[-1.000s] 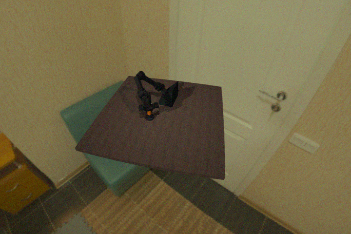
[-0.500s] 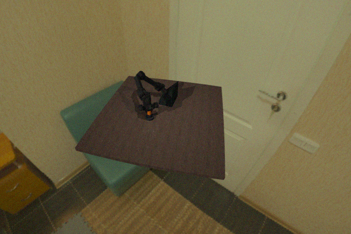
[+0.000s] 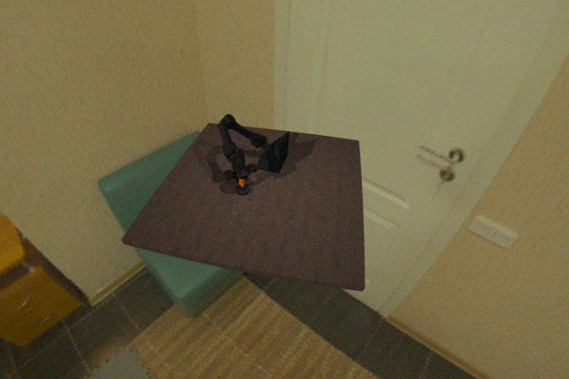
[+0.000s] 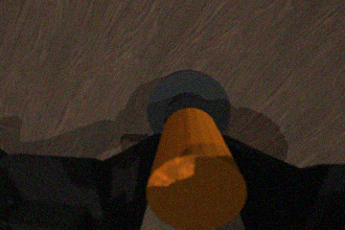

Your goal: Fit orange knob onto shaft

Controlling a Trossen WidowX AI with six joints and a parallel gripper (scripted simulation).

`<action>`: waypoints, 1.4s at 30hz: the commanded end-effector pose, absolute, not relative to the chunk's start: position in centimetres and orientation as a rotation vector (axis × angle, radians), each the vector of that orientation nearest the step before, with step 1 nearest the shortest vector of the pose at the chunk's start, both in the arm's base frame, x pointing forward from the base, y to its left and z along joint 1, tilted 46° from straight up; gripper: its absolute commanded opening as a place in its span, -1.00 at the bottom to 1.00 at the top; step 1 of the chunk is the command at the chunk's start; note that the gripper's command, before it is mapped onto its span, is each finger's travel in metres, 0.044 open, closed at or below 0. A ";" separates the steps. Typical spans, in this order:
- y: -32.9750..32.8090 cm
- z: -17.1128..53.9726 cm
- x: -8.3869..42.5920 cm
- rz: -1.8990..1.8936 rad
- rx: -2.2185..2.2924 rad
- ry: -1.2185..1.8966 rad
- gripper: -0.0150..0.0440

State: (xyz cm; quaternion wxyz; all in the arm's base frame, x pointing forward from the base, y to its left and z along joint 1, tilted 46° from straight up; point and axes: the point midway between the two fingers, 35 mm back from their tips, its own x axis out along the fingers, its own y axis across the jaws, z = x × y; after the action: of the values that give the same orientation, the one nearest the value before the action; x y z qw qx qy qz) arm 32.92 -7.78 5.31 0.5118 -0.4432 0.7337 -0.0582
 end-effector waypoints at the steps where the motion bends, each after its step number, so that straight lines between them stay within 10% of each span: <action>1: -7.6 5.1 32.8 -0.105 -1.097 1.771 -0.49; 42: -8.0 5.3 33.4 -0.105 -1.097 1.770 -0.49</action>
State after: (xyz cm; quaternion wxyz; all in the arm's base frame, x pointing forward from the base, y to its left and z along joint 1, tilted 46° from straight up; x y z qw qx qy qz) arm 33.39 -7.90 5.27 0.5047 -0.4526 0.7338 -0.0444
